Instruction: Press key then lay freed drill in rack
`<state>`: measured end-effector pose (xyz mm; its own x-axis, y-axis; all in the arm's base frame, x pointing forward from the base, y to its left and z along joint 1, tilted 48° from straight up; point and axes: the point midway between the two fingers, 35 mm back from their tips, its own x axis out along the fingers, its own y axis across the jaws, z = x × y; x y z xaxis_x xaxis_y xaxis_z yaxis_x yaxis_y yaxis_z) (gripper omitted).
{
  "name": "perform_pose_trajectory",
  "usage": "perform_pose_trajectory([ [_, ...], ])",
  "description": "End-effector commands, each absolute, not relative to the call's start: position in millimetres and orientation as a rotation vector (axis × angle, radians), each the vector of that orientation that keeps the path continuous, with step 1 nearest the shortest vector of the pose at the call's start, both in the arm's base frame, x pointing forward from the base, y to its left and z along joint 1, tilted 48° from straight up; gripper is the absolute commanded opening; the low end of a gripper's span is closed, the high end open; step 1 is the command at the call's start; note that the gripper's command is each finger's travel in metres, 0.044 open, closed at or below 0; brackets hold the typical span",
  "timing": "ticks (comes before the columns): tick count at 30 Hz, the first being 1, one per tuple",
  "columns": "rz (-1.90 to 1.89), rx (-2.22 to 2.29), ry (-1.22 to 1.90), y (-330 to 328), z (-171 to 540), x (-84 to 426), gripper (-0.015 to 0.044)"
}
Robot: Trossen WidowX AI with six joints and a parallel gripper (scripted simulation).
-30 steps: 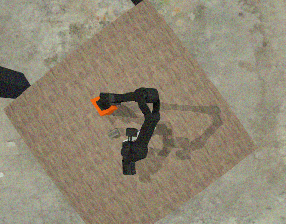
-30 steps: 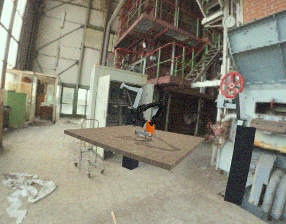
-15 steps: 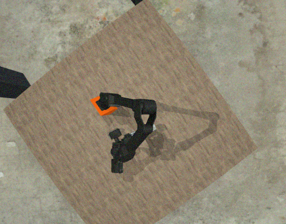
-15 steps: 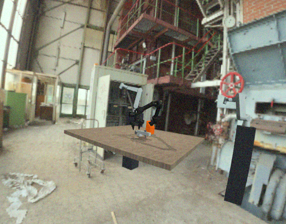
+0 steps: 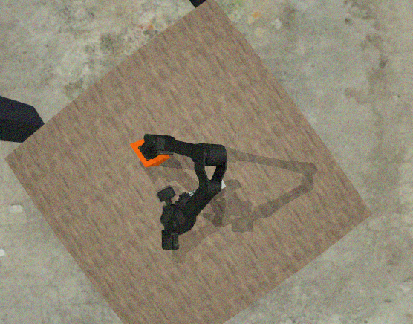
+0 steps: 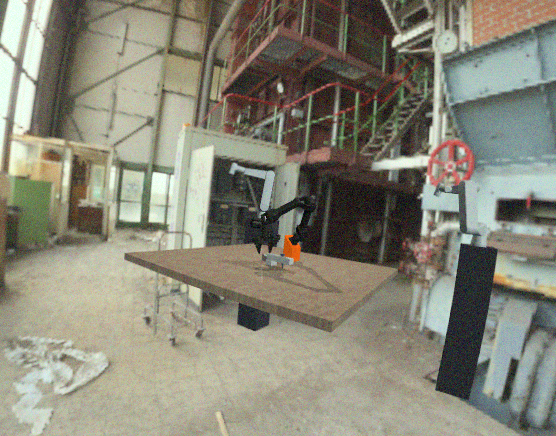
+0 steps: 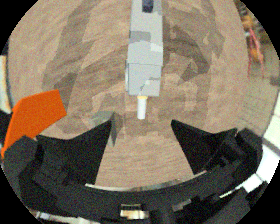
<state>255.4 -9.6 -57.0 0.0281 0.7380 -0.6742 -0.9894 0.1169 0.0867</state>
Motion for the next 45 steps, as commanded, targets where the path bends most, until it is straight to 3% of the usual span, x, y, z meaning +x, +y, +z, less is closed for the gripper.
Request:
perform_pose_trajectory([
  [1, 1.41, -0.467, 0.671, -4.3, -59.9, 255.7, 0.044],
  [27, 1.412, -0.463, 0.667, 33.5, -77.8, 257.5, 0.044],
  [43, 1.414, -0.472, 0.668, 30.0, -76.7, 257.8, 0.002],
  [45, 1.414, -0.472, 0.668, 30.0, -76.7, 257.8, 0.0007],
])
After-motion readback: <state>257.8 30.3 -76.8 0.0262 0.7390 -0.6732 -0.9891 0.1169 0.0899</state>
